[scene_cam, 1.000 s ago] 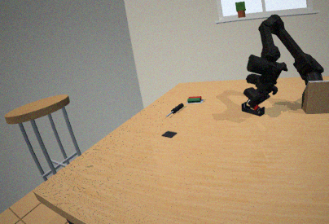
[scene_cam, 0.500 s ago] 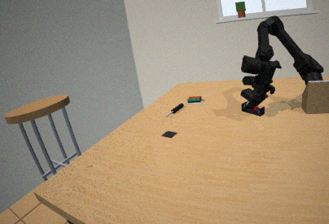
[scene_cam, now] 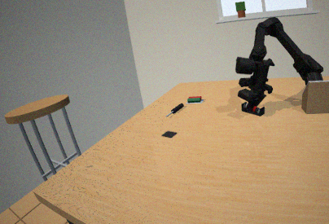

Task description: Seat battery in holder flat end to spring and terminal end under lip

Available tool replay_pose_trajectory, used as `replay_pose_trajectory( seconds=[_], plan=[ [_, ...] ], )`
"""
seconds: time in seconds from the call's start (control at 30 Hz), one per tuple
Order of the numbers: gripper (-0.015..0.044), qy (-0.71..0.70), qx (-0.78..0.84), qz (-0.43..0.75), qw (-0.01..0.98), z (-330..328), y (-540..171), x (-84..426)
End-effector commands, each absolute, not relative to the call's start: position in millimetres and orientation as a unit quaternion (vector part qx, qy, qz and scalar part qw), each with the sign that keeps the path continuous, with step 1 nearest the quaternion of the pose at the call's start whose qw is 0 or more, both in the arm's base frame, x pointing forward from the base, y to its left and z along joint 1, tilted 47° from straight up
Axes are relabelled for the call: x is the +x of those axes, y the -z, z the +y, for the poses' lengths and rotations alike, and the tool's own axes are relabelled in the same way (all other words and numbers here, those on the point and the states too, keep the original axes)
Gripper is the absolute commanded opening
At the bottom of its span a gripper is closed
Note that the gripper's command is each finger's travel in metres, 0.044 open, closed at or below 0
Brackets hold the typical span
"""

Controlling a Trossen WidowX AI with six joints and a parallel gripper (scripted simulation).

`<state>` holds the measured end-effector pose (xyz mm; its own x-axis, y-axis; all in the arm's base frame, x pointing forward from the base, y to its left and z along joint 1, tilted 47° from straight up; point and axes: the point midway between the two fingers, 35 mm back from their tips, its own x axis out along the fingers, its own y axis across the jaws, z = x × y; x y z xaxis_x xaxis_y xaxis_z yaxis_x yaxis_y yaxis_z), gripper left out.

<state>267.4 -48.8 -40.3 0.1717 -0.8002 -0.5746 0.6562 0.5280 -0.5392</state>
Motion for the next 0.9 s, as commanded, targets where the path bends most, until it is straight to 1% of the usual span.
replay_pose_trajectory(
  seconds=[0.0,0.53,0.87],
  plan=[
    [0.008,0.48,-0.062,0.456,0.747,-49.3,43.0,265.4],
    [0.008,0.49,-0.019,0.508,0.708,-54.8,40.0,265.6],
    [0.008,0.491,-0.015,0.513,0.704,-56.7,38.2,268.3]
  ],
)
